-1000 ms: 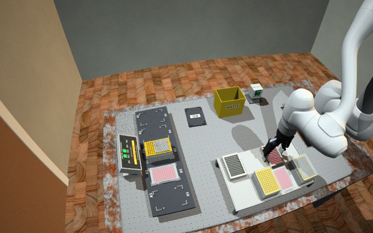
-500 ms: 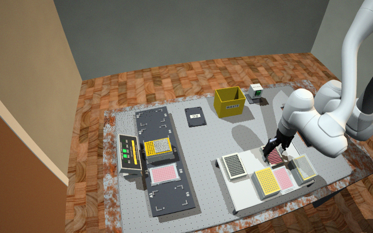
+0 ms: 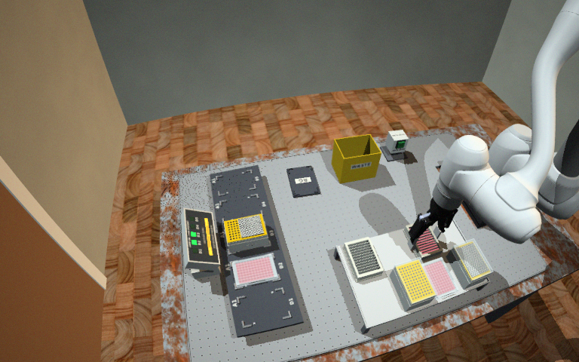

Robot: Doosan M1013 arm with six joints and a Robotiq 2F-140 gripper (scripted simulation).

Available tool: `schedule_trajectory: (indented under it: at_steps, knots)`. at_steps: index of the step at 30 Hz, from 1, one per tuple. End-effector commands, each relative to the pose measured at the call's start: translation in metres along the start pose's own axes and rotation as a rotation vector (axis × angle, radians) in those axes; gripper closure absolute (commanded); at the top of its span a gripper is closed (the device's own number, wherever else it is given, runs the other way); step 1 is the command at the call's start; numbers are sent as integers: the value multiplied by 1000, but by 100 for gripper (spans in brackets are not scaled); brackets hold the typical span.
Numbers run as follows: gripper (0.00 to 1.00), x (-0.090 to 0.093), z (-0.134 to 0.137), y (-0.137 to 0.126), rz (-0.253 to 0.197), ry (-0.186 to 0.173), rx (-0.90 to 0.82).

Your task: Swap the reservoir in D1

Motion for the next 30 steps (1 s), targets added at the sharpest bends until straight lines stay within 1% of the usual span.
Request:
schedule_trajectory:
  at_steps: [1,30]
  knots:
    - [100,-5,0,0,0,0,0]
    - [100,-47,0,0,0,0,0]
Point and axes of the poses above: the point where the finger pads meet when closed, its own x axis out along the fingers, its own z axis across the jaws, y = z × x, the point moved 4 cm from there along -x, back along the fingers, and after that the axes turned 15 degrees about x, right-handed, at the moved point
